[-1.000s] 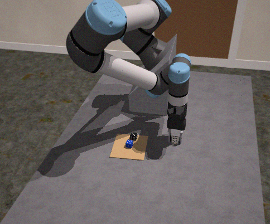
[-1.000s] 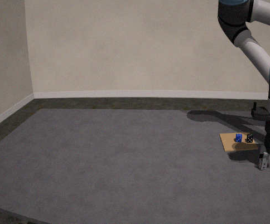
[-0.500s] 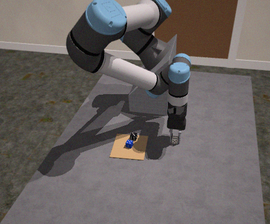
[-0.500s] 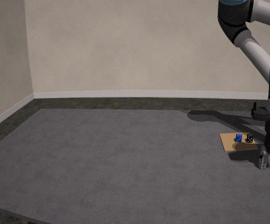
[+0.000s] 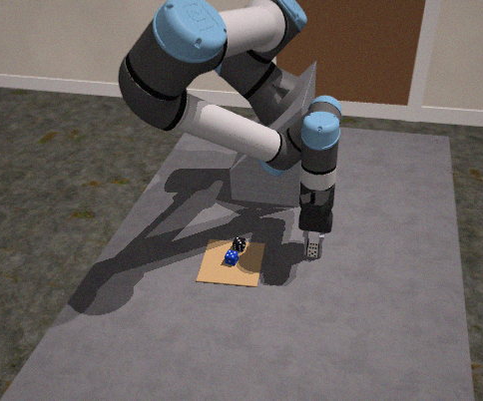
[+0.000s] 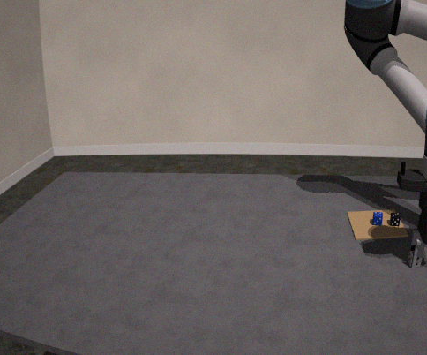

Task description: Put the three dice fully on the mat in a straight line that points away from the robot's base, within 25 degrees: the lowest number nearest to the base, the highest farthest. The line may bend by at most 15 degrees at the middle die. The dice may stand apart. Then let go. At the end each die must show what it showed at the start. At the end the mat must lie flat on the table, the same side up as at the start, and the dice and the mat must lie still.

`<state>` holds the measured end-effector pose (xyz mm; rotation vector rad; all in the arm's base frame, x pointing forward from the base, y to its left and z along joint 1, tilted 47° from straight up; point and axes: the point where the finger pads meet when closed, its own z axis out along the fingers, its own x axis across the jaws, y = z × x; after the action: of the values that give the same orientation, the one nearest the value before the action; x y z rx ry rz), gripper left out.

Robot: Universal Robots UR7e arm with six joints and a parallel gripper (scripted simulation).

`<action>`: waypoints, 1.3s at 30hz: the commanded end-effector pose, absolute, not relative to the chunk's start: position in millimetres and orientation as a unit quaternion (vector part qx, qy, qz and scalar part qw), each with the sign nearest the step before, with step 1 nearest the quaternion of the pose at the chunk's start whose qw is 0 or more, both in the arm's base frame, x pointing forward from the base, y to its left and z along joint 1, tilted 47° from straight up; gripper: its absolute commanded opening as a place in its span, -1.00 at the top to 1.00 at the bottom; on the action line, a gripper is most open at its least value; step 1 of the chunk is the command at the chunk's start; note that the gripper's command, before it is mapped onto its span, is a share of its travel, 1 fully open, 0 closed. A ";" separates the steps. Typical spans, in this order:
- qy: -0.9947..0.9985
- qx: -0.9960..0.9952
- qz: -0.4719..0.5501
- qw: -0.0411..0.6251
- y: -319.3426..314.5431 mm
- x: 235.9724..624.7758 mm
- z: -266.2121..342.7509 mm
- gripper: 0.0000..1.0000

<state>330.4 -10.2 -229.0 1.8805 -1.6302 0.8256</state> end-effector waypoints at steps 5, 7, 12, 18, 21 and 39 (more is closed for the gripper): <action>-0.600 0.693 0.304 0.257 -10.1 330.3 -229.2 0.02; -0.600 0.693 0.304 0.257 -10.1 330.3 -229.2 0.02; -0.600 0.693 0.305 0.257 -9.8 330.3 -228.8 0.02; -0.600 0.694 0.304 0.257 -7.6 329.4 -226.3 0.02; -0.600 0.694 0.304 0.257 -4.6 328.7 -223.4 0.02; -0.600 0.694 0.304 0.257 33.0 322.5 -188.1 0.02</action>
<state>326.4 19.3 -201.1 1.8842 -1.6276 0.8278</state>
